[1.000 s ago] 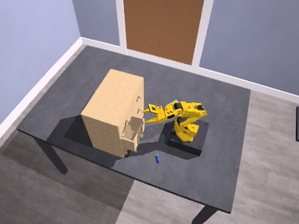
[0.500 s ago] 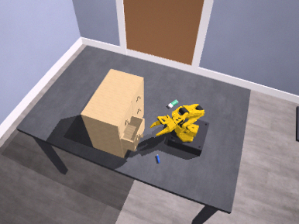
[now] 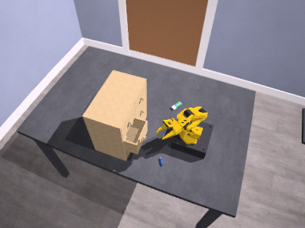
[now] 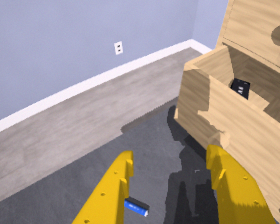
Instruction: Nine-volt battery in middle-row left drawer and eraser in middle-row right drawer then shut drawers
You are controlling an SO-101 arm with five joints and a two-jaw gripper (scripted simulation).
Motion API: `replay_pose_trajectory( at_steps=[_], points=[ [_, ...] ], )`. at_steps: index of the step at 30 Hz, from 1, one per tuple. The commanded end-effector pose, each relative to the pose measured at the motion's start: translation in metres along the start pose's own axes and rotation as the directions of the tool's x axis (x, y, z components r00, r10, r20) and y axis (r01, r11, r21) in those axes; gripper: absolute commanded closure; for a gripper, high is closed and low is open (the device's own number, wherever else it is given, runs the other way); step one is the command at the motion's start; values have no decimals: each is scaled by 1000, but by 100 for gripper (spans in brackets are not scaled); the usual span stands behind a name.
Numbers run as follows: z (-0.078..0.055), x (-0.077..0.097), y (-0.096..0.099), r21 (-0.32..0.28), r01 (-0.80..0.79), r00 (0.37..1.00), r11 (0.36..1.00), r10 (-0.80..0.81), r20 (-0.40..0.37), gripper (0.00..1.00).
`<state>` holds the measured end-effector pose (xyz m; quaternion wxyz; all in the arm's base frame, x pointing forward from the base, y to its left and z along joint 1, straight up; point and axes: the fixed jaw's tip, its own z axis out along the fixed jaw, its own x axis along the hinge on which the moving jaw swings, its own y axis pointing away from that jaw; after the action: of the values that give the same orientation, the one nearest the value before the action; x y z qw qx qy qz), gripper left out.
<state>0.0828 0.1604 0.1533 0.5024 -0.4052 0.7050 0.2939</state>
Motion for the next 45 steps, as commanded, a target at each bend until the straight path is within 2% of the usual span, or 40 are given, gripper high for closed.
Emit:
replay_pose_trajectory(
  at_steps=[1, 2, 7, 15, 45],
  points=[
    [1, 6, 2, -9, -6, 1000, 1000, 6, -26, 79],
    [1, 6, 2, -9, -6, 1000, 1000, 6, -26, 79],
    [18, 15, -10, 50, -25, 999, 998, 26, -24, 79],
    [37, 35, -31, 143, -55, 998, 988, 59, -19, 79],
    [37, 36, -32, 148, -57, 998, 987, 60, -19, 79]
  ],
)
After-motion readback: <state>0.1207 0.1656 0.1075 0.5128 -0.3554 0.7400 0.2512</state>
